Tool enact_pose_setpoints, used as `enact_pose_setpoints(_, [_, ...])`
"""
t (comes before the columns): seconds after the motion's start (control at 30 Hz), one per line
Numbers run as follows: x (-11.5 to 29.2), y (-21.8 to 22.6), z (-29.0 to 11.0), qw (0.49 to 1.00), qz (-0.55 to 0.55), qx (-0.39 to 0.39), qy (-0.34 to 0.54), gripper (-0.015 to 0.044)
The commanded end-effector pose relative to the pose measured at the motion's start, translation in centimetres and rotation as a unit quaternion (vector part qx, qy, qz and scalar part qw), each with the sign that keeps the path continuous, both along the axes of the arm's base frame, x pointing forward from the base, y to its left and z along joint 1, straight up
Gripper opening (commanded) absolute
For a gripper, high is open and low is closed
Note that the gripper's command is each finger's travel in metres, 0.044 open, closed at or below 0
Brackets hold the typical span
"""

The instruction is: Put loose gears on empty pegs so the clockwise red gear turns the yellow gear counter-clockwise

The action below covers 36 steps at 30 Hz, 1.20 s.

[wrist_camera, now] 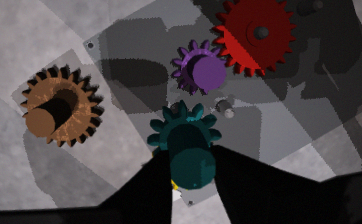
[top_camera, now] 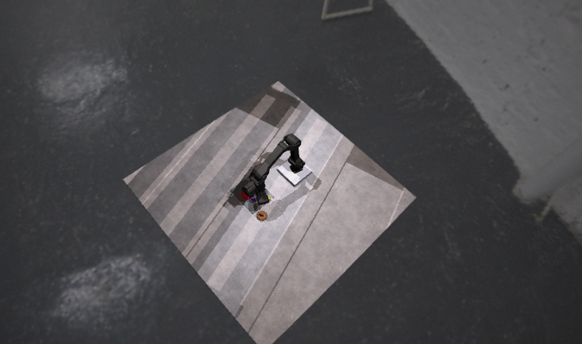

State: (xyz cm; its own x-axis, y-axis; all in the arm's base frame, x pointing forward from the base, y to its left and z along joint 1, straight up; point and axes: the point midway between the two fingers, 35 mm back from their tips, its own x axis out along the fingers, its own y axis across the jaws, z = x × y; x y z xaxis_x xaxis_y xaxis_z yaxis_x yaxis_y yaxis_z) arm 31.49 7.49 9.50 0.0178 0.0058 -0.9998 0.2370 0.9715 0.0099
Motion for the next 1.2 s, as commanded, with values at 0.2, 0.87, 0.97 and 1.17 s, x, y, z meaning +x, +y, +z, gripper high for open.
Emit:
enact_pose_setpoints(0.2, [0.0, 0.0, 0.1, 0.992, -0.128, 0.003, -0.002, 0.0000])
enact_pose_setpoints(0.87, [0.0, 0.0, -1.3, 0.997, -0.077, 0.002, -0.002, 0.0000])
enact_pose_setpoints(0.97, [0.0, 0.0, -1.8, 0.997, -0.072, 0.002, -0.002, 0.0000])
enact_pose_setpoints(1.17, [0.1, 0.0, -2.5, 0.995, -0.097, 0.002, -0.002, 0.0000])
